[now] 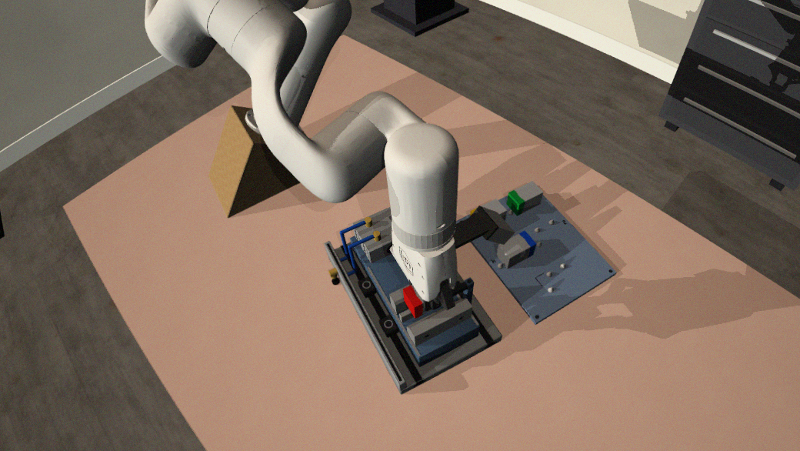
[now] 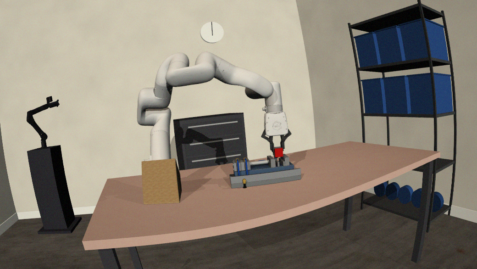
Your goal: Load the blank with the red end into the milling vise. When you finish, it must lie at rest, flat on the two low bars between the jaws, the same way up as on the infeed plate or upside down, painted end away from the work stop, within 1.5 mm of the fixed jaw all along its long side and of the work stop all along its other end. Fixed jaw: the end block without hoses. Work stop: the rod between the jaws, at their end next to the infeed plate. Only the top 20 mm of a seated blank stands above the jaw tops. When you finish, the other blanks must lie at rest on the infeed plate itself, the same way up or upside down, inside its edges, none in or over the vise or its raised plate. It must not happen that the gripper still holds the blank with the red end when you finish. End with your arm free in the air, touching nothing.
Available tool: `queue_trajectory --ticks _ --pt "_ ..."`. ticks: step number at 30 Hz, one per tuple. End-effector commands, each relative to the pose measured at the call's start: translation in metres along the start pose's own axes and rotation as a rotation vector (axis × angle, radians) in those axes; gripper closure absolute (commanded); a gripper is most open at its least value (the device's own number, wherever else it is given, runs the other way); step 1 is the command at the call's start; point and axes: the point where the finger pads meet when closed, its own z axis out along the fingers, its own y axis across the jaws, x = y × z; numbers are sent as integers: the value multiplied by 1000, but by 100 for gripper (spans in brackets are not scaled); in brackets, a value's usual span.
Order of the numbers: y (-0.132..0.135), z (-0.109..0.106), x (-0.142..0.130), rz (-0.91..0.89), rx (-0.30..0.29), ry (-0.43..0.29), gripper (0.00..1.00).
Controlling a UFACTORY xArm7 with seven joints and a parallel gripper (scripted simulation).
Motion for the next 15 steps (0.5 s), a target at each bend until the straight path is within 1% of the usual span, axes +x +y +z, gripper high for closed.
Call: queue_trajectory --ticks 1,15 --pt "1 -2 0 0 -5 0 100" --pt "1 -1 0 0 -4 0 100"
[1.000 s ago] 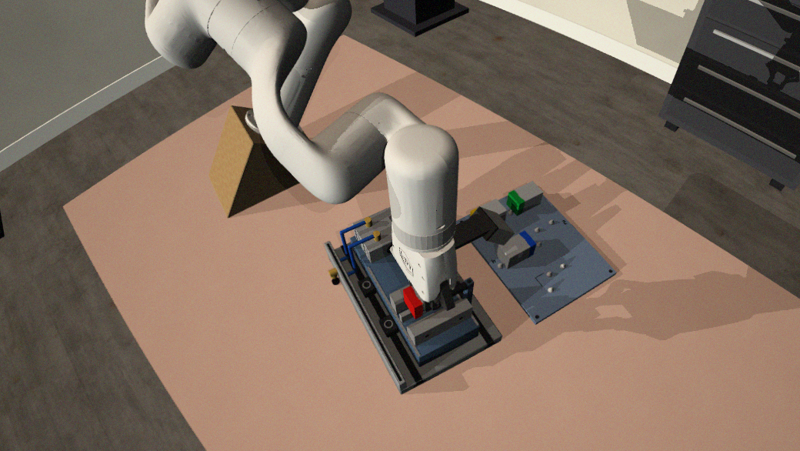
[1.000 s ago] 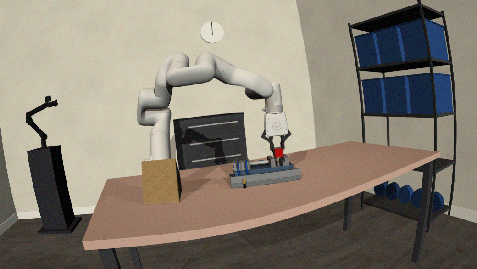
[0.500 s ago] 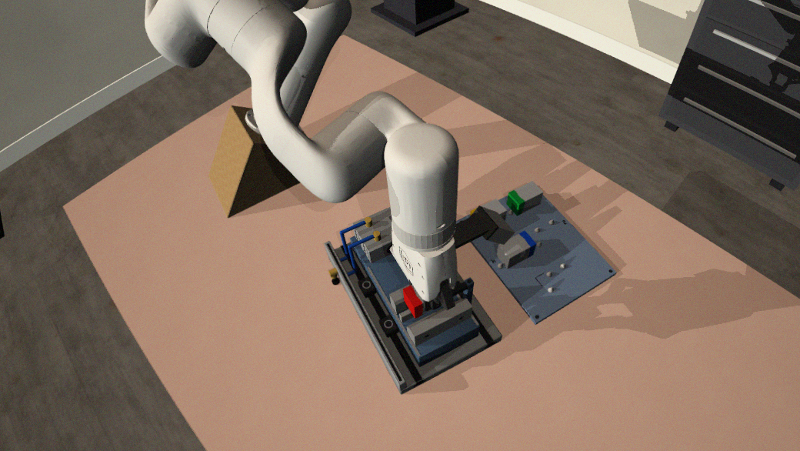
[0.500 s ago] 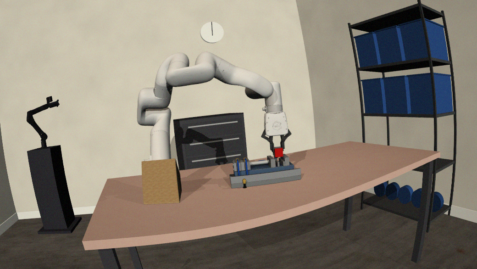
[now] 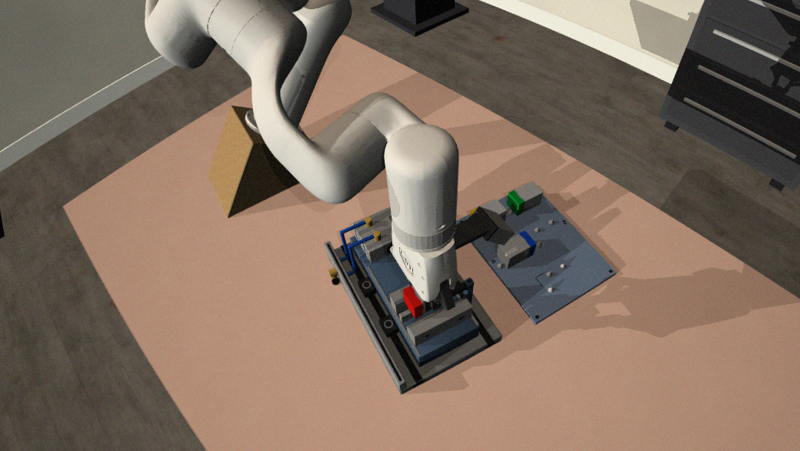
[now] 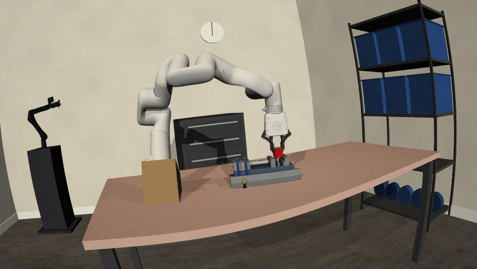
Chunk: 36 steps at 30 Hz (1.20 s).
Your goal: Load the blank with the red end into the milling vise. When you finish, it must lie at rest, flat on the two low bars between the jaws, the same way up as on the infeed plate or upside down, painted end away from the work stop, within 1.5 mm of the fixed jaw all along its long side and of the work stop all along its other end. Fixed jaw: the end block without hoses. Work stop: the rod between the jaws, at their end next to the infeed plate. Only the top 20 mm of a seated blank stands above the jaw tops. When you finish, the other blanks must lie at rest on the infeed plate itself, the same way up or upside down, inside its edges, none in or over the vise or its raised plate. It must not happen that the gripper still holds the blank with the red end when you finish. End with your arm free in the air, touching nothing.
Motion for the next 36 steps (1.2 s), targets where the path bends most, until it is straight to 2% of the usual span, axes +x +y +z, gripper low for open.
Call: queue_trajectory --ticks 1,36 --pt "1 -2 0 0 -5 0 100" --pt "1 1 0 0 -5 0 100"
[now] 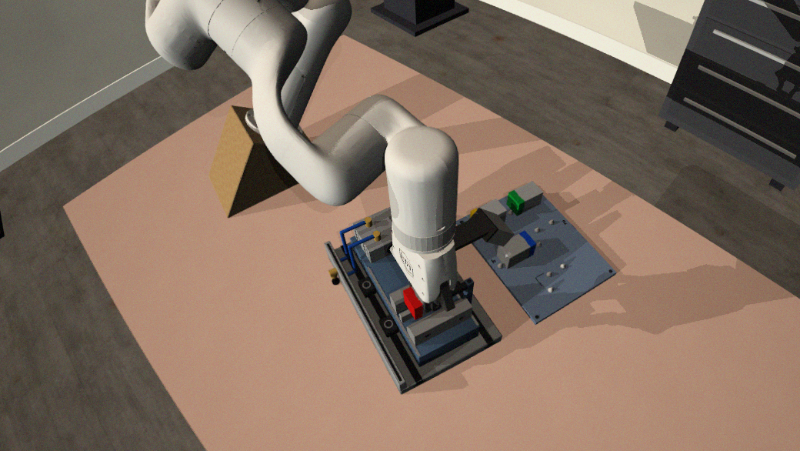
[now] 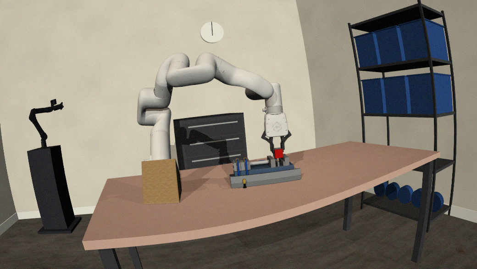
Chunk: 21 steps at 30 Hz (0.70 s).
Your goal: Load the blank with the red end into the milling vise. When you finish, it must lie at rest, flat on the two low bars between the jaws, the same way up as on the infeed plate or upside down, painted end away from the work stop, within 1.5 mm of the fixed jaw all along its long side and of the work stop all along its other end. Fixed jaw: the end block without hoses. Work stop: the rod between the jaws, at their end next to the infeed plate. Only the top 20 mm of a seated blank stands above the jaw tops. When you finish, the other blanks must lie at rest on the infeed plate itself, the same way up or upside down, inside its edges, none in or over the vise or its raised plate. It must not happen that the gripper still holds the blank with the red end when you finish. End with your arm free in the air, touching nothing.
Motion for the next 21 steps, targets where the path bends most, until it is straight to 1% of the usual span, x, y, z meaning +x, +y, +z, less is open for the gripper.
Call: queue_trajectory --ticks 1,21 --pt "1 -2 0 0 -5 0 100" --pt "1 0 0 0 -5 0 100"
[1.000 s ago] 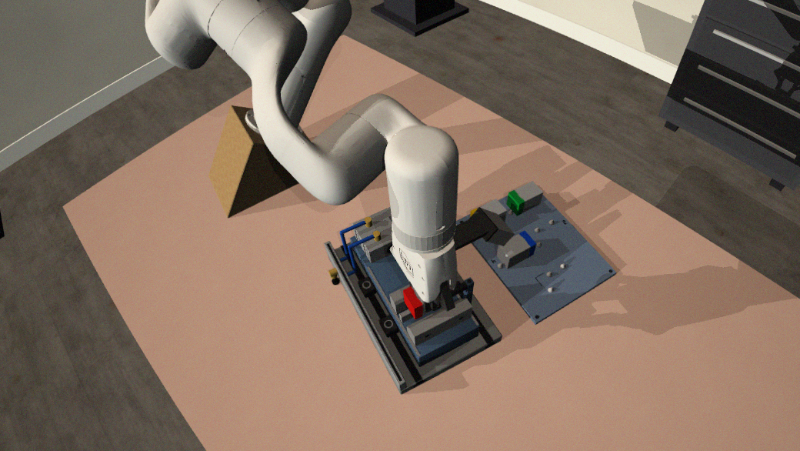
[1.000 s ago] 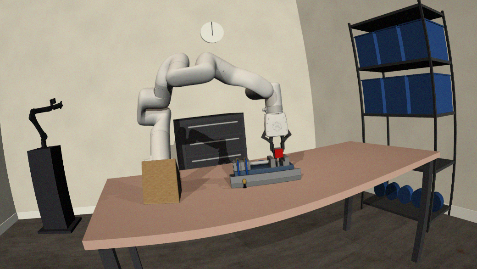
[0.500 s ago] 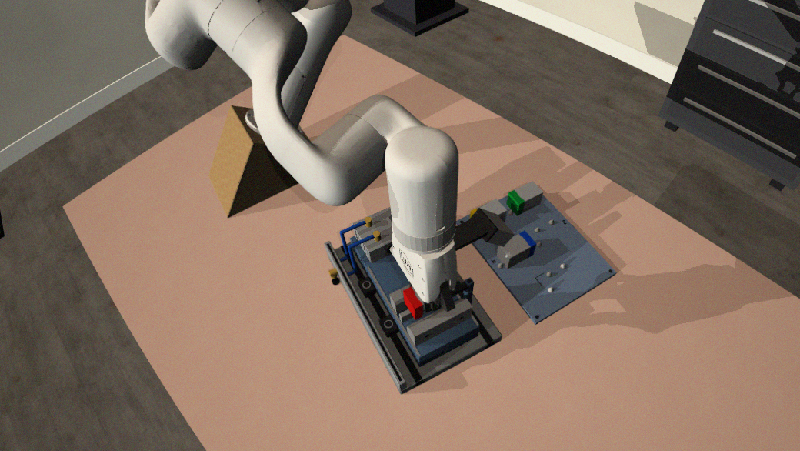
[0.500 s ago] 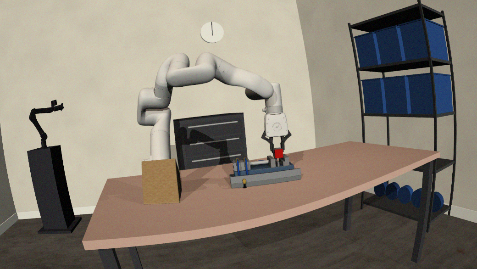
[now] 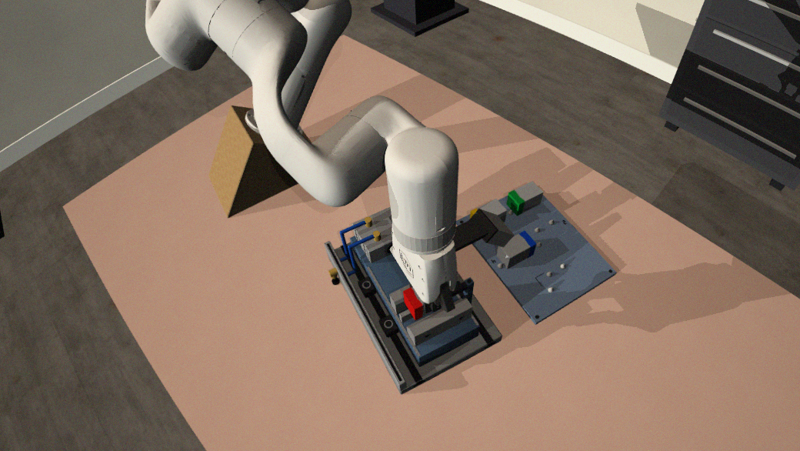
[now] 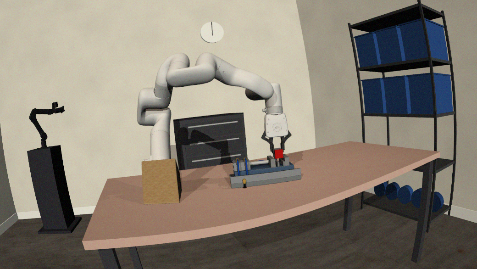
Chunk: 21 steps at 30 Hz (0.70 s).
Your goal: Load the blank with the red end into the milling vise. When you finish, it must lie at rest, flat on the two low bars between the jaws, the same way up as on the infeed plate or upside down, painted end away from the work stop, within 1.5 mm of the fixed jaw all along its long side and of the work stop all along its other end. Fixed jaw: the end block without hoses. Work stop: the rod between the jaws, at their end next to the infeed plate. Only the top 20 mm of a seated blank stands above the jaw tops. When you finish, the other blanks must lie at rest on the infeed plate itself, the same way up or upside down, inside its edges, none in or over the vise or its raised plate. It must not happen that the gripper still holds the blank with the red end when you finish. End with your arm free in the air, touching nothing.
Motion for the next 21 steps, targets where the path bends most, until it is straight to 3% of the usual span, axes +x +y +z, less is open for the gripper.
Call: queue_trajectory --ticks 1,21 --pt "1 -2 0 0 -5 0 100" --pt "1 0 0 0 -5 0 100"
